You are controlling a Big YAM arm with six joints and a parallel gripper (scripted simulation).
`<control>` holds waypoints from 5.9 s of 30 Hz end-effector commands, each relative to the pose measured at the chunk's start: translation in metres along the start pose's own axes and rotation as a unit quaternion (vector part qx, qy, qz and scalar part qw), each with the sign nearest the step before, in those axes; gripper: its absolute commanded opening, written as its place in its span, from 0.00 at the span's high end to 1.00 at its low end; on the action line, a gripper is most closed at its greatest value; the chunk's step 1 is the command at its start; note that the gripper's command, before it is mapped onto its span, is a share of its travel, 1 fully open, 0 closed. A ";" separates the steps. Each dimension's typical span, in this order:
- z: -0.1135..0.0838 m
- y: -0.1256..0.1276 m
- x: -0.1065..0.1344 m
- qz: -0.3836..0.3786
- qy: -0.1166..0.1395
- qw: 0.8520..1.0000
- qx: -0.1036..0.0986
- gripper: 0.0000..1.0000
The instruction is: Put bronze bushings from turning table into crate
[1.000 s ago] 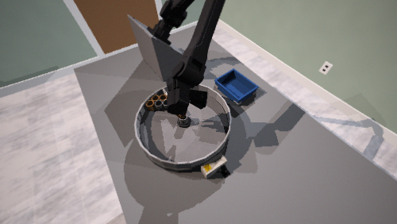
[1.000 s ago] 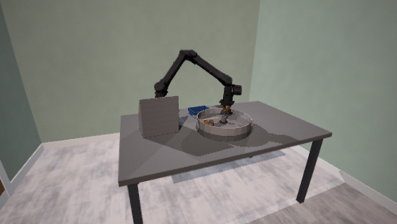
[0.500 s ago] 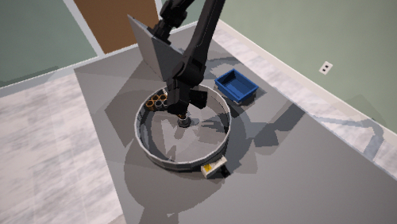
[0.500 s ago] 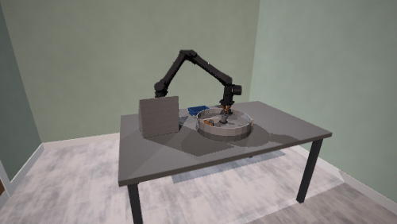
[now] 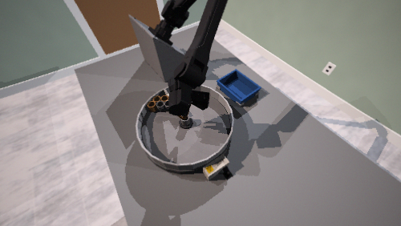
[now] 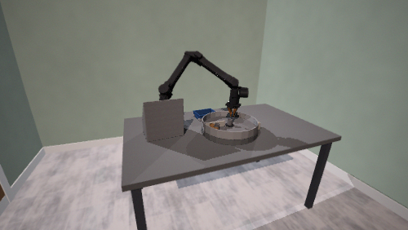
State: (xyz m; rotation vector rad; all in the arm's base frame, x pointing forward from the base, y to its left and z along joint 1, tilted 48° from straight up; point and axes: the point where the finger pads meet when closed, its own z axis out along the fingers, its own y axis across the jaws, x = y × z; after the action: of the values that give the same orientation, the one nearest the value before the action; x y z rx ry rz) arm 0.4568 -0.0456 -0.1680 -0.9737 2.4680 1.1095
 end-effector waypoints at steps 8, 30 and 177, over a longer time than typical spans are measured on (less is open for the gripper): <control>-0.023 -0.013 -0.009 -0.011 -0.011 1.000 0.022 0.80; -0.023 -0.013 -0.009 -0.011 -0.011 1.000 0.022 0.80; -0.015 0.035 0.180 -0.005 -0.007 1.000 0.020 0.85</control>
State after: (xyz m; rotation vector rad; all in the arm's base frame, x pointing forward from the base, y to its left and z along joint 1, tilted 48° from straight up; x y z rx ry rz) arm 0.2912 -0.1056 -0.2264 -0.9763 2.4684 1.1073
